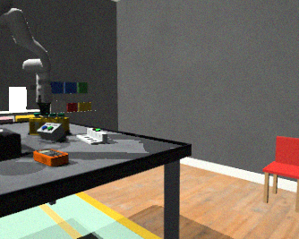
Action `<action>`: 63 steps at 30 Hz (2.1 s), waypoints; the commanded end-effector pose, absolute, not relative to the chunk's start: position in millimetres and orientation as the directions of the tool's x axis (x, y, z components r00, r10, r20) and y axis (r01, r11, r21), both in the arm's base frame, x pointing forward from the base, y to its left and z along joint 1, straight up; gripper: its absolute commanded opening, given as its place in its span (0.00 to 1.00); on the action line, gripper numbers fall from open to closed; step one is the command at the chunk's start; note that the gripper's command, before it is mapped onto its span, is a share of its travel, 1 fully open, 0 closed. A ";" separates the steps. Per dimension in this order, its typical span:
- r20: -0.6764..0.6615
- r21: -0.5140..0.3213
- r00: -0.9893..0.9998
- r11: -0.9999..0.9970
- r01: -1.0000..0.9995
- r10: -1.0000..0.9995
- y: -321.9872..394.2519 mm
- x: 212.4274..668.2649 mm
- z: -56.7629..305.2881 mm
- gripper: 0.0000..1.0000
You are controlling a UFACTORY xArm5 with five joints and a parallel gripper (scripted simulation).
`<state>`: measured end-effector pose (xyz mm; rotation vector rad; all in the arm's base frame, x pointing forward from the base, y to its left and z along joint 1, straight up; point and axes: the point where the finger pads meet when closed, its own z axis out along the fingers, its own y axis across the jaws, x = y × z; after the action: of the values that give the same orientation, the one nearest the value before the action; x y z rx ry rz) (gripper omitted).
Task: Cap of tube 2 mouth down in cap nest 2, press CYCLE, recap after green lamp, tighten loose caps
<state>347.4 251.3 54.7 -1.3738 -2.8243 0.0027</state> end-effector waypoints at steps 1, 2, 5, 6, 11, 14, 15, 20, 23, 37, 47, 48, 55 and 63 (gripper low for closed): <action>-0.003 0.002 -0.459 0.459 0.888 0.888 252.1 348.3 54.9 0.00; -0.003 0.003 -0.429 0.429 0.903 0.903 252.1 348.4 54.9 0.00; -0.003 0.003 -0.368 0.368 0.930 0.930 252.1 348.4 54.8 0.00; -0.003 0.003 -0.368 0.368 0.930 0.930 252.1 348.4 54.8 0.00; -0.002 0.003 -0.209 0.209 0.978 0.978 252.1 348.4 54.5 0.00; -0.002 0.003 -0.190 0.190 0.982 0.982 252.1 348.4 54.5 0.00; -0.002 0.003 -0.190 0.190 0.982 0.982 252.1 348.4 54.5 0.00; -0.002 0.003 -0.190 0.190 0.982 0.982 252.1 348.4 54.5 0.46; -0.002 0.003 -0.190 0.190 0.982 0.982 252.1 348.4 54.5 0.46; -0.003 0.002 -0.454 0.454 0.891 0.891 252.1 348.3 55.5 0.46; -0.004 0.001 -0.711 0.711 0.703 0.703 252.1 348.3 55.5 0.46; -0.004 0.001 -0.739 0.739 0.674 0.674 252.1 348.3 55.5 0.46; -0.004 0.001 -0.829 0.829 0.560 0.560 252.0 348.3 55.6 0.46; -0.004 0.001 -0.829 0.829 0.560 0.560 252.0 348.3 55.6 0.00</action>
<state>347.3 251.3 54.6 -0.9285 -3.0000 0.0025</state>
